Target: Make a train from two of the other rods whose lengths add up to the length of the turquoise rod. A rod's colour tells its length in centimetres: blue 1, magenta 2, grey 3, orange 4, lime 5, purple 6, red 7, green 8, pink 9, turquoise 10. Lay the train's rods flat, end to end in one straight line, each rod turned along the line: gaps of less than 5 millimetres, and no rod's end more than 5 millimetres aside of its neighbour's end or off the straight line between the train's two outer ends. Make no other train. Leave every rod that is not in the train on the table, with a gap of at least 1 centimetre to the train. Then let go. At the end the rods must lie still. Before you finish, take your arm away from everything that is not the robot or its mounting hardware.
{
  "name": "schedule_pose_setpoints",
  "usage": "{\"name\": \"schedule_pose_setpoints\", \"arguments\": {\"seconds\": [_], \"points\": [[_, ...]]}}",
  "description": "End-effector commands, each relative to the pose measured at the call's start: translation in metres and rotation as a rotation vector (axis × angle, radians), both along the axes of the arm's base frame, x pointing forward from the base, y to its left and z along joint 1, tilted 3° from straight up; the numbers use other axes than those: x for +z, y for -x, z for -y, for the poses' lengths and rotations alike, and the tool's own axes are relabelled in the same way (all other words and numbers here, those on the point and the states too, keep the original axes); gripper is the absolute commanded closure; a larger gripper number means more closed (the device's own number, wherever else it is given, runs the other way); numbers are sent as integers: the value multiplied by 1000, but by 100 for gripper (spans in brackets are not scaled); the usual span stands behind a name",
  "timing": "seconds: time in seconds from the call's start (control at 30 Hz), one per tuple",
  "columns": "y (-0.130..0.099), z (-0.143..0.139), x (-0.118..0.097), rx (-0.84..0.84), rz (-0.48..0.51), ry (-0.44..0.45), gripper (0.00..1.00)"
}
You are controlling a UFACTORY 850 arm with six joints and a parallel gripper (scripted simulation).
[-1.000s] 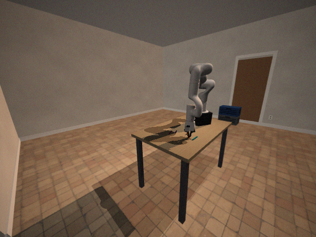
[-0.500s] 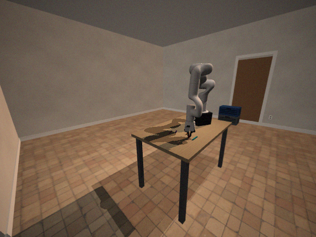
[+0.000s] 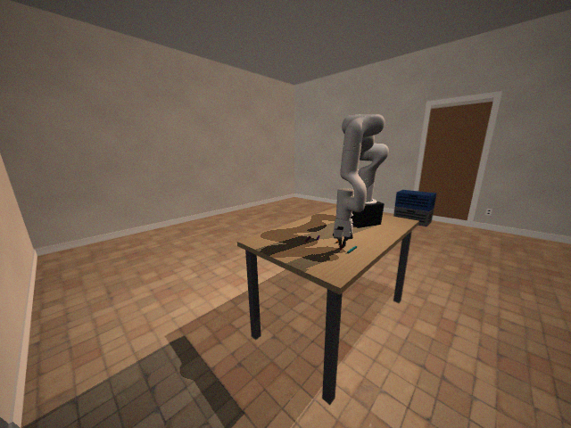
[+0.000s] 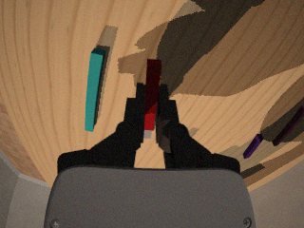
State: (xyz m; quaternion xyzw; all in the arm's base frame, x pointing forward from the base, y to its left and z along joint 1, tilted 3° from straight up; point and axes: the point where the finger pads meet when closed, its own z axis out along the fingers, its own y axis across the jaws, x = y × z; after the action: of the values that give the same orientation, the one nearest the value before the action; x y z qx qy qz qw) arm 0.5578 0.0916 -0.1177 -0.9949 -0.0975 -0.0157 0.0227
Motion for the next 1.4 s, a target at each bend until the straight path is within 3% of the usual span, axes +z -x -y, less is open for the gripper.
{"name": "schedule_pose_setpoints", "arguments": {"seconds": [0.0, 1.37], "points": [[-1, 0, 1, 0, 2, 0, 96], [-1, -1, -11, 0, 2, 0, 96]]}}
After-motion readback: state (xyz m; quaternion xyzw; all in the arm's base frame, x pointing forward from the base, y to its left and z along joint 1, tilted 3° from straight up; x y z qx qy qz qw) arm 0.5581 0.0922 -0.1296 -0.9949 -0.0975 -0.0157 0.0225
